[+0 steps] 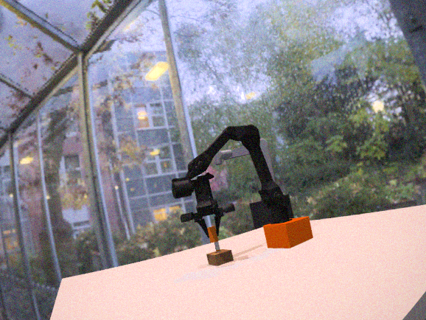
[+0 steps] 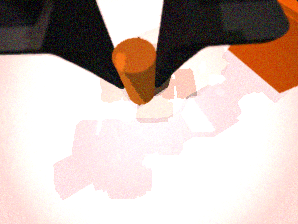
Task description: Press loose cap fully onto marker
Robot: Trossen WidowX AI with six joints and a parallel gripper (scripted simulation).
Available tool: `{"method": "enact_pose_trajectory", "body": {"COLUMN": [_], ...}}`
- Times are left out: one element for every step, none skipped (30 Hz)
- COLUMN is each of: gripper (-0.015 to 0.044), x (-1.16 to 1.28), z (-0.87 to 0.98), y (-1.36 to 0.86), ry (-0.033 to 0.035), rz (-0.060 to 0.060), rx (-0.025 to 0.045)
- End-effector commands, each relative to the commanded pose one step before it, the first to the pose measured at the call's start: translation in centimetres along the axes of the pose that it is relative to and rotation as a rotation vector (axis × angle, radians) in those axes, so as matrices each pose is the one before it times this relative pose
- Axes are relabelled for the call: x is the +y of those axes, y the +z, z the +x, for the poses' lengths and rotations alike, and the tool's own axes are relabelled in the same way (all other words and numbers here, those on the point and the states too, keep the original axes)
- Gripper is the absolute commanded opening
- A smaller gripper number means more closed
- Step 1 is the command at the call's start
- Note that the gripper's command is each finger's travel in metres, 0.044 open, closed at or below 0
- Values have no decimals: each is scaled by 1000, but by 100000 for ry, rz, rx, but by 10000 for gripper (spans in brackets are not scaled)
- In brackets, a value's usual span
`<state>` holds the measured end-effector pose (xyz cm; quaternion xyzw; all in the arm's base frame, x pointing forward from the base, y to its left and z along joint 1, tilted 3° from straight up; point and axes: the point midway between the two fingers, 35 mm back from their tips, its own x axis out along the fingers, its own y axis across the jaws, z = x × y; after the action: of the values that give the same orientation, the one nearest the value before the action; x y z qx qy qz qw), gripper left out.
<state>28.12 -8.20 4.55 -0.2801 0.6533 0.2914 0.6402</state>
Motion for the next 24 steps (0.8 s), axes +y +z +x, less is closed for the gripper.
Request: {"method": "enact_pose_trajectory", "body": {"gripper": [0, 0, 0, 0, 0, 0, 0, 0, 0, 0, 0, 0, 0, 0, 0, 0, 0, 0, 0, 0, 0, 0, 0, 0], "x": [-184, -31, -27, -22, -17, -13, -8, -4, 1, 6, 10, 15, 19, 24, 28, 26, 17, 6, 0, 0, 0, 1, 2, 2], "z": [-754, -130, -129, -128, -127, -127, -126, -125, -125, -124, -123, -122, -122, -121, -120, -98, -58, -19, 0, 25, 75, 125, 162, 125], "y": [-1673, -333, -332, -332, -332, -331, -331, -330, -329, -328, -328, -326, -326, -325, -323, -264, -158, -53, 0, -1, -3, -5, -6, -5], "ry": [-408, 0, 0, 1, 2, 3, 4, 5, 6, 7, 8, 9, 10, 11, 12, 10, 6, 2, 0, 0, 0, 0, 1, 0], "rz": [-425, 1, 1, 1, 1, 1, 1, 1, 1, 1, 1, 0, 0, 0, 0, 0, 0, 0, 0, 0, 0, 0, 0, 0], "rx": [503, 29, 29, 29, 29, 29, 30, 30, 30, 30, 30, 30, 30, 30, 30, 25, 15, 5, 0, 0, 0, 1, 1, 1]}}
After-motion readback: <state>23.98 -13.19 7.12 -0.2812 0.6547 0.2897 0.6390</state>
